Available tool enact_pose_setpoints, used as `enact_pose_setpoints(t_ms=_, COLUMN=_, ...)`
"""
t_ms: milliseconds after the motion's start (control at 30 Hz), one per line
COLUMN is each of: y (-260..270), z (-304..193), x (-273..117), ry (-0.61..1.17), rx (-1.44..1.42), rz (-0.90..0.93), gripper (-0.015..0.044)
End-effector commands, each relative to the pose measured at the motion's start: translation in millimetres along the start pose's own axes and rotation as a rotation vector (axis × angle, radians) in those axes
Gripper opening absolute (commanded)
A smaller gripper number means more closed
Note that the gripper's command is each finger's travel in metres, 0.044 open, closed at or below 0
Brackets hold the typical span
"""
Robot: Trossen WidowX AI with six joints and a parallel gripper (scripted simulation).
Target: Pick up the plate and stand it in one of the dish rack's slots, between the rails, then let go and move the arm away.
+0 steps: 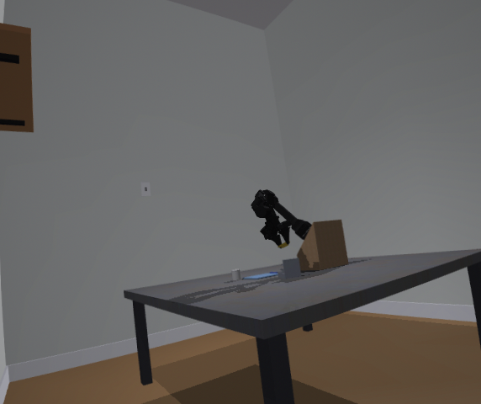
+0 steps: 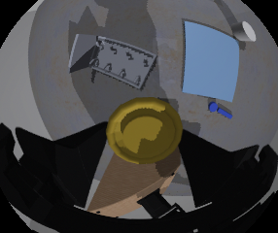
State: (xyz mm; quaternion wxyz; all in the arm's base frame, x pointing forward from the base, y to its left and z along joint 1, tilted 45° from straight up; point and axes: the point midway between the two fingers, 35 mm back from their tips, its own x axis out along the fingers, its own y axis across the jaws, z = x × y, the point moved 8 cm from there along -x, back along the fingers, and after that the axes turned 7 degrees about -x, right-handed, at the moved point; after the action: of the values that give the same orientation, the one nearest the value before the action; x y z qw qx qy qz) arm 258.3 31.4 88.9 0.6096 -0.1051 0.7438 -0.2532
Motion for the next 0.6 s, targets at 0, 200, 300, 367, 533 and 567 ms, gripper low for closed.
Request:
enact_pose_setpoints(t_ms=0, y=-3.2, z=0.5, x=9.9, ry=0.028, rx=-0.068, rz=0.058, gripper=0.0000)
enact_pose_setpoints(t_ms=200, y=-9.1, z=3.2, x=24.0, ry=0.050, rx=-0.175, rz=0.158, gripper=0.0000)
enact_pose_setpoints(t_ms=300, y=-12.2, z=4.4, x=30.8, ry=0.052, rx=-0.227, rz=0.209, gripper=0.0000)
enact_pose_setpoints(t_ms=367, y=-14.2, z=5.1, x=35.2, ry=0.050, rx=-0.262, rz=0.244, gripper=0.0000)
enact_pose_setpoints(t_ms=533, y=-19.1, z=6.5, x=46.0, ry=0.034, rx=-0.349, rz=0.329, gripper=0.0000)
enact_pose_setpoints(t_ms=567, y=-20.1, z=6.8, x=48.1, ry=0.029, rx=-0.366, rz=0.346, gripper=0.0000)
